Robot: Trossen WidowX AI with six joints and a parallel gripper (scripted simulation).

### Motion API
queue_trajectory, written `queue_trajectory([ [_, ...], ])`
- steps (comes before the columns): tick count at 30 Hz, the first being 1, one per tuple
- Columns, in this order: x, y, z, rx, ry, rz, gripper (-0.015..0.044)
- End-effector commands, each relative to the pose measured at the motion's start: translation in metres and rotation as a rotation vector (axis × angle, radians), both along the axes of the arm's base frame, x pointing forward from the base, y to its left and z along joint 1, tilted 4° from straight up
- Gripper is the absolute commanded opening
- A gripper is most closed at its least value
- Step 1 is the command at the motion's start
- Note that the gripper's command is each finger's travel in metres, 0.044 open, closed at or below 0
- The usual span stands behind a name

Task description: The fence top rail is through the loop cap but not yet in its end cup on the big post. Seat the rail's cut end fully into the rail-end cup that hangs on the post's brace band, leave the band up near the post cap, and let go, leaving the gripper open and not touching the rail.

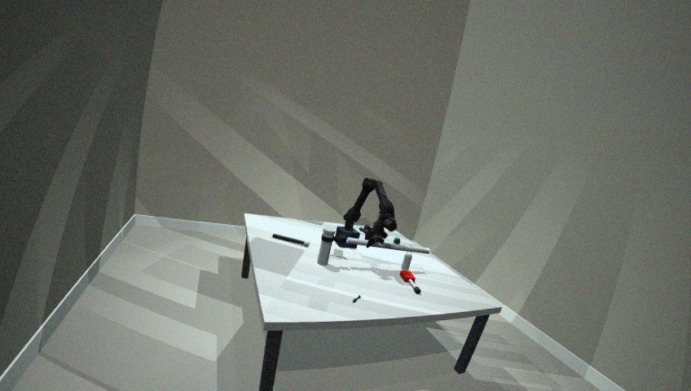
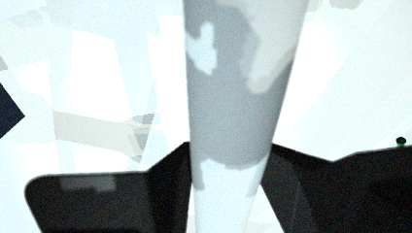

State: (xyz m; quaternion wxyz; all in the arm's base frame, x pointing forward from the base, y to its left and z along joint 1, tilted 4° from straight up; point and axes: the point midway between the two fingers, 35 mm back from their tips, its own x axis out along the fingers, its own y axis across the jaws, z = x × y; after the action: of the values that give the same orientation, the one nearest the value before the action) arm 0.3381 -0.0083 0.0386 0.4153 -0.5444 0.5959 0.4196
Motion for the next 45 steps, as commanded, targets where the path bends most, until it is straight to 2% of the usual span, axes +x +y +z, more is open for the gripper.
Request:
queue_trajectory([
  [1,0.001,-0.002,0.003,-0.003,-0.004,0.003,0.0000],
  [45,0.000,-0.025,0.006,0.006,0.007,0.005,0.0000],
])
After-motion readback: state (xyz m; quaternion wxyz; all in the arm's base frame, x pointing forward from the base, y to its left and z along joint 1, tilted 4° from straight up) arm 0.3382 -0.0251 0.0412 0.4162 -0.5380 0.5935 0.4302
